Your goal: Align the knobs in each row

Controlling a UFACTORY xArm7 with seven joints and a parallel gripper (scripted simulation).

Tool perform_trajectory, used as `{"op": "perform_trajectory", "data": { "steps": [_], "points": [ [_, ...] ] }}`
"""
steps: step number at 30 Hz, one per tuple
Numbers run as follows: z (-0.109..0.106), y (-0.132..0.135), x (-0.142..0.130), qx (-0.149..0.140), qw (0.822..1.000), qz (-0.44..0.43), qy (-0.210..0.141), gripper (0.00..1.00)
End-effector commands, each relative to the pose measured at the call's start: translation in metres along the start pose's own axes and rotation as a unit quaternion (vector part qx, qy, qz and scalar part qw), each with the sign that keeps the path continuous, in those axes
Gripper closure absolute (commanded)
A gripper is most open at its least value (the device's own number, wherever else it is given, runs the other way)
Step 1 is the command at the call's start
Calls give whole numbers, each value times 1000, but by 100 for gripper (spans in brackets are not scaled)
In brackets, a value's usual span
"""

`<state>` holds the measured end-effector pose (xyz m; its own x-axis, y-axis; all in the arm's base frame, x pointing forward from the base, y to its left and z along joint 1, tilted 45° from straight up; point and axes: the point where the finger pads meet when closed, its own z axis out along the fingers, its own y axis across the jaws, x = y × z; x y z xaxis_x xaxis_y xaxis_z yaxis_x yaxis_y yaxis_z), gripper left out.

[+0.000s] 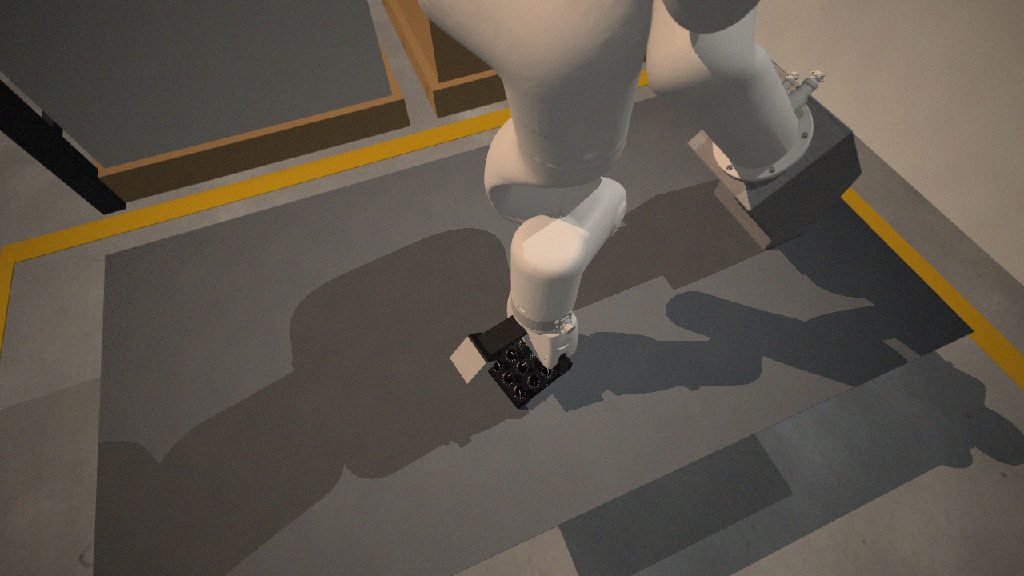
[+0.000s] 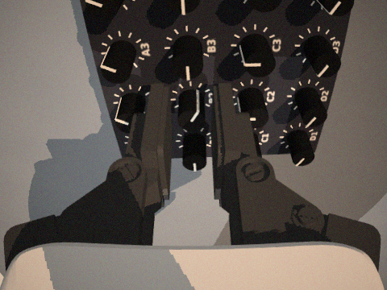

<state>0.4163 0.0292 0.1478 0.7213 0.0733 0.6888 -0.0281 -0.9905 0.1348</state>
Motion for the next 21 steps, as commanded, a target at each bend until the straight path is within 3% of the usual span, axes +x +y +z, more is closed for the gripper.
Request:
{"op": "perform_trajectory", "data": {
  "steps": [1, 5, 6, 21],
  "points": [
    [0, 0, 0, 0, 1000, 0, 1, 81],
    [0, 0, 0, 0, 1000, 0, 1, 81],
    [0, 0, 0, 0, 1000, 0, 1, 92],
    [0, 0, 0, 0, 1000, 0, 1, 92]
  ]
}}
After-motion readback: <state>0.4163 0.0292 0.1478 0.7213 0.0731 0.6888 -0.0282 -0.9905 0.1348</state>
